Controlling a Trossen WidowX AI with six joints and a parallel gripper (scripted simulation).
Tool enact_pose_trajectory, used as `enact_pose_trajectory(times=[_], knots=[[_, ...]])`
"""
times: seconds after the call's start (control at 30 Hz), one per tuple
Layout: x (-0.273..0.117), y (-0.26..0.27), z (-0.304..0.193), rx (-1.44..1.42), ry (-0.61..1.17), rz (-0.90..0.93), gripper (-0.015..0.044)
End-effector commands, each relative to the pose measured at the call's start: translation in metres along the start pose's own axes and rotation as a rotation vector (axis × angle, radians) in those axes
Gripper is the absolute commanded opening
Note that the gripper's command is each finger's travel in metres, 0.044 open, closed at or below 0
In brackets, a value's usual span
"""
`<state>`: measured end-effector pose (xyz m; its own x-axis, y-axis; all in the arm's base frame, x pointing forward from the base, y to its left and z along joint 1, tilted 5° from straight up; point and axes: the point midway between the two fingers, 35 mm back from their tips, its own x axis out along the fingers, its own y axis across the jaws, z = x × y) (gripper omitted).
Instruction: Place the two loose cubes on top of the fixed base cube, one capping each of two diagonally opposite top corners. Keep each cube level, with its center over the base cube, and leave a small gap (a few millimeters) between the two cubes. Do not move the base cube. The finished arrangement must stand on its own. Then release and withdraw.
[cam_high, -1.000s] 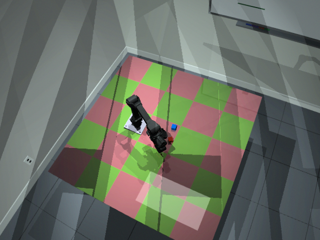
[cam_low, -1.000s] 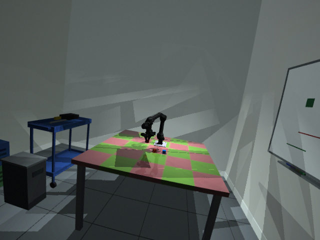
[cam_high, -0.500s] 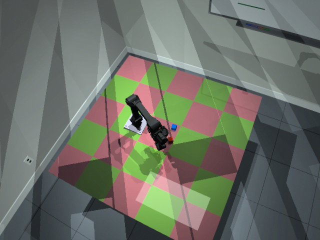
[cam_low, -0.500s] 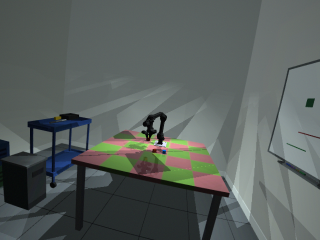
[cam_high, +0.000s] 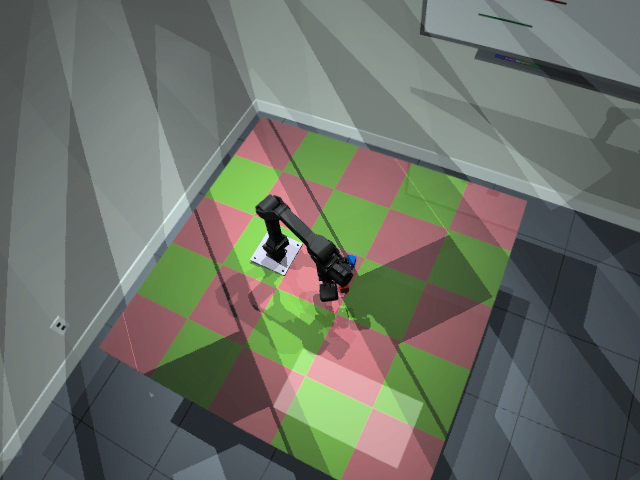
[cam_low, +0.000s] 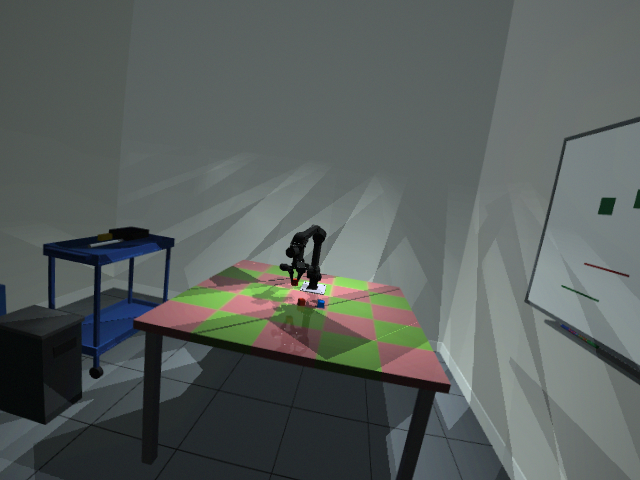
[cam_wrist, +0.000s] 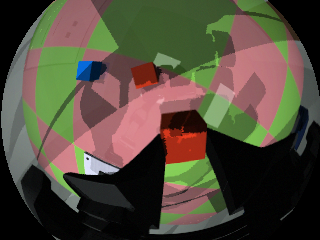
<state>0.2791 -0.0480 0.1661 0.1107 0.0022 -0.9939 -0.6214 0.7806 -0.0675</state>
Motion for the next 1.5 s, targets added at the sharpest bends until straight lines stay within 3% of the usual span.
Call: enact_pose_trajectory(times=[0.0, 1.47], knots=[[0.004, 0.005, 0.008, 0.076, 0.007, 0.0, 0.0105], [0.03, 0.11, 0.096, 1.102, 0.001, 0.009, 0.0105]])
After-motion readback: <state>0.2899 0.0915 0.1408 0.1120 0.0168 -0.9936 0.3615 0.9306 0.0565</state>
